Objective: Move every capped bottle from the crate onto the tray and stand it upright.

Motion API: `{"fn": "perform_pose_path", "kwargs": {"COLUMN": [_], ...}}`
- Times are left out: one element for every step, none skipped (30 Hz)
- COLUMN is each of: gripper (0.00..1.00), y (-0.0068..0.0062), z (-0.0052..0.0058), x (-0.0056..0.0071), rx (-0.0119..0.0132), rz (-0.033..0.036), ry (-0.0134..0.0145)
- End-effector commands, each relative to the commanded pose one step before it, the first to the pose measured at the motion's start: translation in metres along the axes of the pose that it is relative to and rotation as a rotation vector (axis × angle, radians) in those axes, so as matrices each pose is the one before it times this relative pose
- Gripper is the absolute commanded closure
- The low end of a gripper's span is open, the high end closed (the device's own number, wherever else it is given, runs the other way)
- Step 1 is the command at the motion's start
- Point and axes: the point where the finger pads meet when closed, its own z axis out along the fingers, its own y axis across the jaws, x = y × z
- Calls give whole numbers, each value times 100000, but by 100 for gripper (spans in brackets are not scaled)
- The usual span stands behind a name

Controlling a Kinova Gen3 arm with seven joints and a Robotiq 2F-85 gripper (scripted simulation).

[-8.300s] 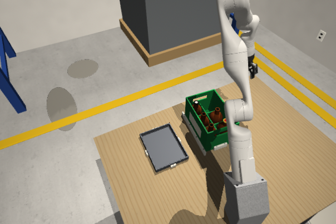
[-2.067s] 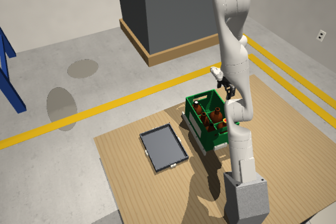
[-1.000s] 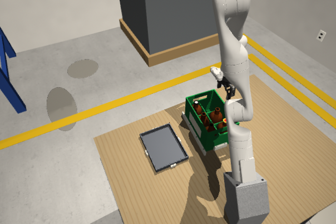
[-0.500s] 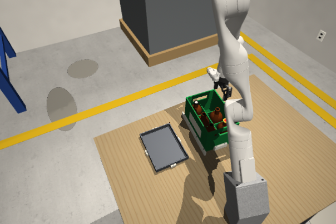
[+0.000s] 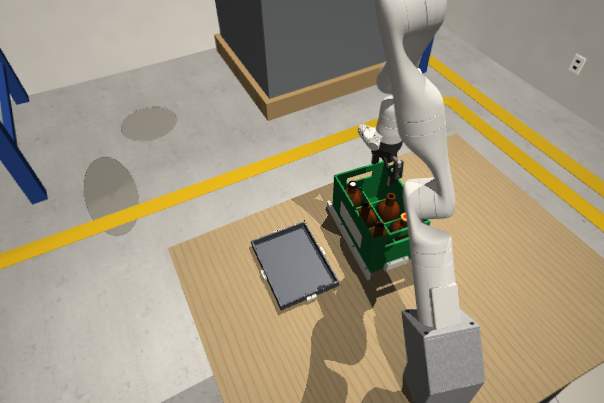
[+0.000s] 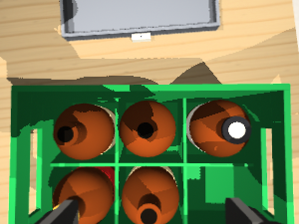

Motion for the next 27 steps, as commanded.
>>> {"fn": "perform_pose_path", "kwargs": {"gripper": [0, 0, 0, 0, 0, 0, 0, 0, 0, 0, 0, 0, 0, 0, 0, 0, 0, 0, 0, 0, 0, 0, 0, 0, 0, 0, 0], "y": [-60, -23, -23, -24, -24, -24, -24, -24, -24, -24, 0, 0, -65, 0, 0, 0, 0, 0, 0, 0, 0, 0, 0, 0, 0, 0, 0], "z": [-160, -16, -16, -16, -17, -17, -17, -17, -18, -18, 0, 0, 177, 0, 0, 0, 0, 0, 0, 0, 0, 0, 0, 0, 0, 0, 0], "x": [652, 253, 253, 253, 253, 253, 253, 253, 253, 253, 0, 0, -8, 0, 0, 0, 0, 0, 0, 0, 0, 0, 0, 0, 0, 0, 0], "rx": [-589, -35, -35, -35, -35, -35, -35, -35, -35, -35, 0, 0, 878, 0, 0, 0, 0, 0, 0, 0, 0, 0, 0, 0, 0, 0, 0], "rz": [1024, 65, 65, 65, 65, 65, 65, 65, 65, 65, 0, 0, -1275, 0, 0, 0, 0, 0, 0, 0, 0, 0, 0, 0, 0, 0, 0], "ry": [-907, -96, -96, -96, -96, -96, -96, -96, -96, -96, 0, 0, 1141, 0, 0, 0, 0, 0, 0, 0, 0, 0, 0, 0, 0, 0, 0]}}
